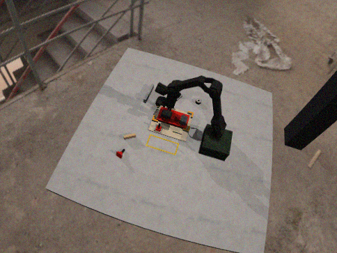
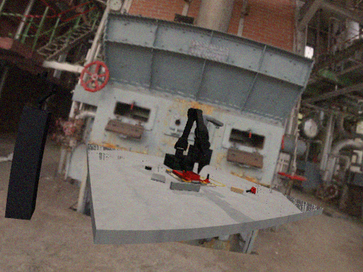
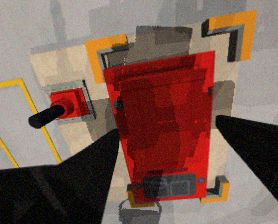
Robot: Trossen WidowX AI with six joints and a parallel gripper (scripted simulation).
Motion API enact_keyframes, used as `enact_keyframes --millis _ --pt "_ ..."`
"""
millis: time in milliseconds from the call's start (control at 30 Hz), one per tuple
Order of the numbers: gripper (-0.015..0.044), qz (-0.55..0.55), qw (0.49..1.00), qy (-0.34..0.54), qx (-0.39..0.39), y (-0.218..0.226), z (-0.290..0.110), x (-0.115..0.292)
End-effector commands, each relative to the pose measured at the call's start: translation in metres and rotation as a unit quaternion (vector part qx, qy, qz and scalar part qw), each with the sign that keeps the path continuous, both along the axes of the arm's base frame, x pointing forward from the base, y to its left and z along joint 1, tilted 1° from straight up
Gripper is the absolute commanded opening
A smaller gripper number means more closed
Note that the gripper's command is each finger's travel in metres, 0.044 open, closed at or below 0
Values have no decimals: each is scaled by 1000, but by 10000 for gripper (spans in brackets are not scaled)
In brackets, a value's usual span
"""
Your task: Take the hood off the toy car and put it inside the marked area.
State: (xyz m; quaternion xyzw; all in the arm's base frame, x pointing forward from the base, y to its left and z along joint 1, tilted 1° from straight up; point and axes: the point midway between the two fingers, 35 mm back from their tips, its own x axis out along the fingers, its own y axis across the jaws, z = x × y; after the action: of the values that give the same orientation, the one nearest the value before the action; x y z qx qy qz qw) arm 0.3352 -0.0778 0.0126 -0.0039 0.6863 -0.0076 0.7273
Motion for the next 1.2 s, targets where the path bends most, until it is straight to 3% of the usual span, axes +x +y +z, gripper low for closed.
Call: enact_keyframes --millis 0,867,1000,1167 --pt "440 -1 1000 3 -1 0 -3 -2" --pt "440 -1 1000 3 -1 -1 -16 -1" --pt "335 0 1000 0 0 0 -13 1" --pt "302 0 1000 0 0 0 -13 1"
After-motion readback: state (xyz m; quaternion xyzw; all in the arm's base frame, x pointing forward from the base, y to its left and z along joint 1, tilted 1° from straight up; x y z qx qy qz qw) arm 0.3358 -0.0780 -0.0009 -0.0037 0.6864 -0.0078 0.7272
